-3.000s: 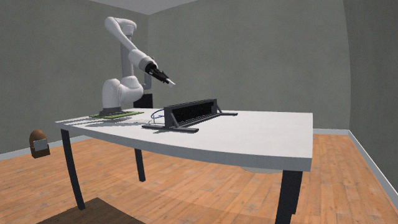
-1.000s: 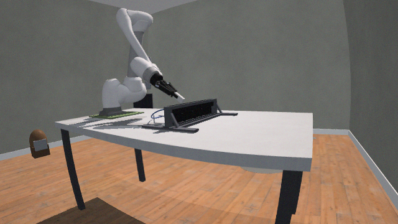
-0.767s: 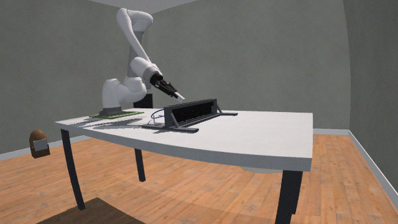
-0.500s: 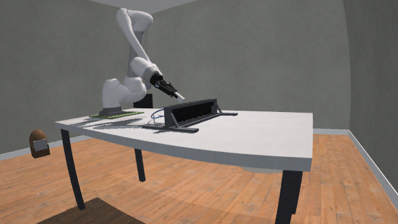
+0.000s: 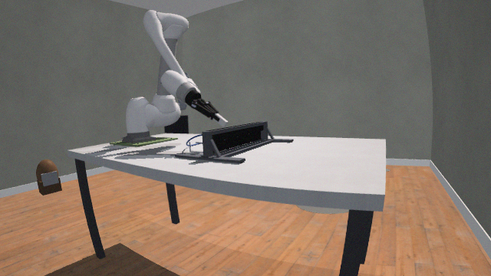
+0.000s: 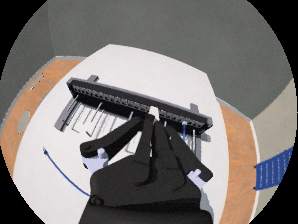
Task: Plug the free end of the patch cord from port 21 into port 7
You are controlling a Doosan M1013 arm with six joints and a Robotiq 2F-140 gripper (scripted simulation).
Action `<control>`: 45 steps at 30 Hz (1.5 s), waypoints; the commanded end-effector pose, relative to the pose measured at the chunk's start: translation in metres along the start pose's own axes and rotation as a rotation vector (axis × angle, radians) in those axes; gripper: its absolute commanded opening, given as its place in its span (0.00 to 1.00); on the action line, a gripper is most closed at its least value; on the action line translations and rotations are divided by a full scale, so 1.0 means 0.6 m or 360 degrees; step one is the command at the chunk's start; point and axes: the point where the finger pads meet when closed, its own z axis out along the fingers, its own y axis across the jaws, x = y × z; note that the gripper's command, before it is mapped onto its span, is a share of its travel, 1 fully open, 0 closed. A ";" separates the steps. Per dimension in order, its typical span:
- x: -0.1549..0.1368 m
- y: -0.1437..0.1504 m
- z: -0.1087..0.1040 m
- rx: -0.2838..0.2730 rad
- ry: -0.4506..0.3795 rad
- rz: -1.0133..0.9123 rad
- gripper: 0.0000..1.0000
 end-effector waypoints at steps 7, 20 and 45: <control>0.000 0.000 0.000 0.0000 0.0000 0.0000 0.00; 0.000 0.000 -0.059 0.0000 0.0000 0.0000 0.00; 0.000 0.000 -0.233 0.0000 0.0000 0.0000 0.00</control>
